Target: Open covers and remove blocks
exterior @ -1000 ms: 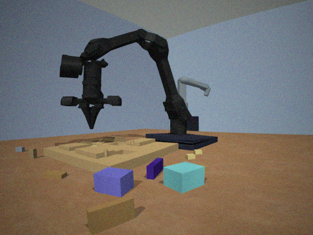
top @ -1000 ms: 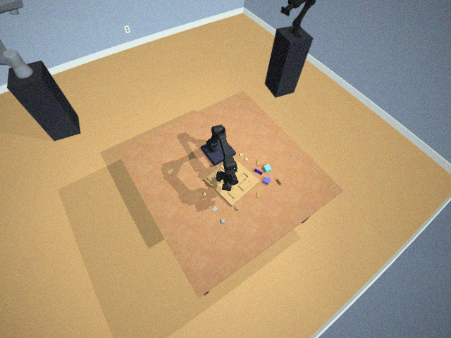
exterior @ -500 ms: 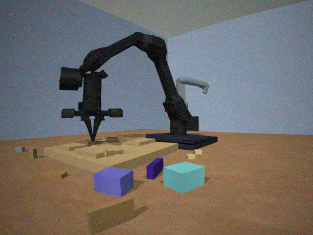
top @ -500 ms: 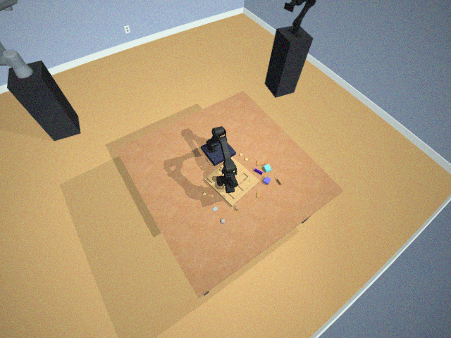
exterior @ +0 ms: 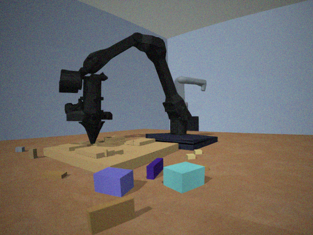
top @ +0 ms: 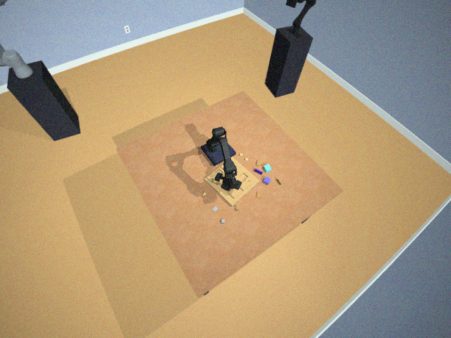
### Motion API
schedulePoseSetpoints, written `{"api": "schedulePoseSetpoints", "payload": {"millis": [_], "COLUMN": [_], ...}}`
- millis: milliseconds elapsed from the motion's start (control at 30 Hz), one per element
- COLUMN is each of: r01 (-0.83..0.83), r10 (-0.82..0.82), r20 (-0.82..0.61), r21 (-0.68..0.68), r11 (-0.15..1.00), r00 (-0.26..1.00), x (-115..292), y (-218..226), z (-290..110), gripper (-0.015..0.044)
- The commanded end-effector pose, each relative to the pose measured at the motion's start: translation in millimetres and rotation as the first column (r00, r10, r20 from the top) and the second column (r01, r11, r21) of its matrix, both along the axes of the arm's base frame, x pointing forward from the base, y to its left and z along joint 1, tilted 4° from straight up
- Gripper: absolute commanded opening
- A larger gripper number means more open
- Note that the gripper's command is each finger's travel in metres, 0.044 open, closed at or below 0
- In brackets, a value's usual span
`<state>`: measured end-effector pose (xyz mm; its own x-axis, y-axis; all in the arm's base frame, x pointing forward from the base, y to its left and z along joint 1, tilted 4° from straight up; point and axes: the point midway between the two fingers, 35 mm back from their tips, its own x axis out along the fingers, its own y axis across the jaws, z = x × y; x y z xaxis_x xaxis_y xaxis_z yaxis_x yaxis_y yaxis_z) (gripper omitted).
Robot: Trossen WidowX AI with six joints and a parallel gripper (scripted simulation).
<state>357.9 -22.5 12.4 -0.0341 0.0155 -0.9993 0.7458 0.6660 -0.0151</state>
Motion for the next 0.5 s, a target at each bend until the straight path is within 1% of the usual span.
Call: {"api": "schedulePoseSetpoints", "payload": {"millis": [0, 467], "r01": [-0.283, -0.283], "r10": [0.283, 0.283], "r20": [-0.004, -0.004], "r21": [0.017, 0.017], "r11": [0.959, 0.959], "r00": [0.959, 0.959], "x": [-3.8, -2.7], "y": [1.4, 0.7], "z": [-6.4, -6.9], "gripper": [0.0, 0.0]}}
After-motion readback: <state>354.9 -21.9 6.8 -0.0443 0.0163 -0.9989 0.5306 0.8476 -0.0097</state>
